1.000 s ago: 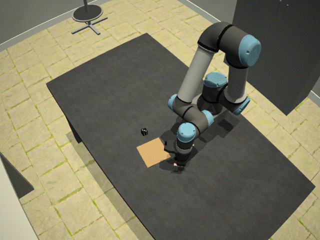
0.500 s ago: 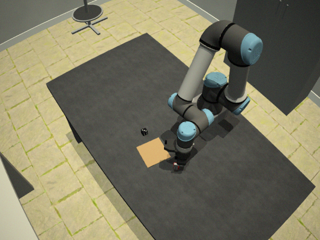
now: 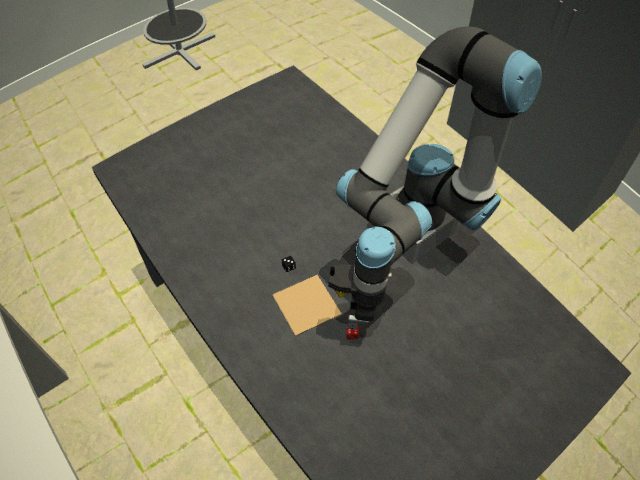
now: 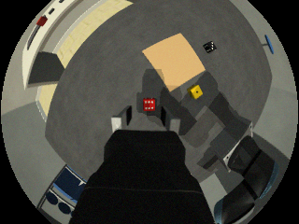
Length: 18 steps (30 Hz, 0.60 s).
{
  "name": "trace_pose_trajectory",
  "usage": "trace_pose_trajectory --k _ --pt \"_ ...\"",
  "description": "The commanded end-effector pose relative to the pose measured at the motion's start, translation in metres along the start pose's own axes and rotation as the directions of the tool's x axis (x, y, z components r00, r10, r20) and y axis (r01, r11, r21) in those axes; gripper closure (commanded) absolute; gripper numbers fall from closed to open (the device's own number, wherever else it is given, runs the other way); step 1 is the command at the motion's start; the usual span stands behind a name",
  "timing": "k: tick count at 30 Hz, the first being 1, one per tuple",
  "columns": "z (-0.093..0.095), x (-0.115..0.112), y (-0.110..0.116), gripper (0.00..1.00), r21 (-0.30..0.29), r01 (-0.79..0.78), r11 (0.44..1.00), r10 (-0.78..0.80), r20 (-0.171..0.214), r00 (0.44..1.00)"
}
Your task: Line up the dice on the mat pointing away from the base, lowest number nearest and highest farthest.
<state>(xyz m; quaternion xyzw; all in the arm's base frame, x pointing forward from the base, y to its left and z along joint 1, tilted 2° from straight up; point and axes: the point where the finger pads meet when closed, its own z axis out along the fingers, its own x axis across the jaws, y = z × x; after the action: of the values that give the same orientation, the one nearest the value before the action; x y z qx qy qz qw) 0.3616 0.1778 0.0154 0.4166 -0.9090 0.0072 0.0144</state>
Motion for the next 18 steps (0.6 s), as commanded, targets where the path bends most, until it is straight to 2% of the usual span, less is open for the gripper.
trace_pose_trajectory --k 1,4,18 --pt "-0.0255 0.0001 0.0001 0.0 0.001 0.0 1.0 0.0 0.001 1.0" --pt "-0.0311 0.0001 0.0001 0.0 0.001 0.0 1.0 0.0 0.001 1.0" --pt "-0.0327 0.0007 -0.0003 0.0 0.001 -0.004 1.0 0.004 0.001 1.0"
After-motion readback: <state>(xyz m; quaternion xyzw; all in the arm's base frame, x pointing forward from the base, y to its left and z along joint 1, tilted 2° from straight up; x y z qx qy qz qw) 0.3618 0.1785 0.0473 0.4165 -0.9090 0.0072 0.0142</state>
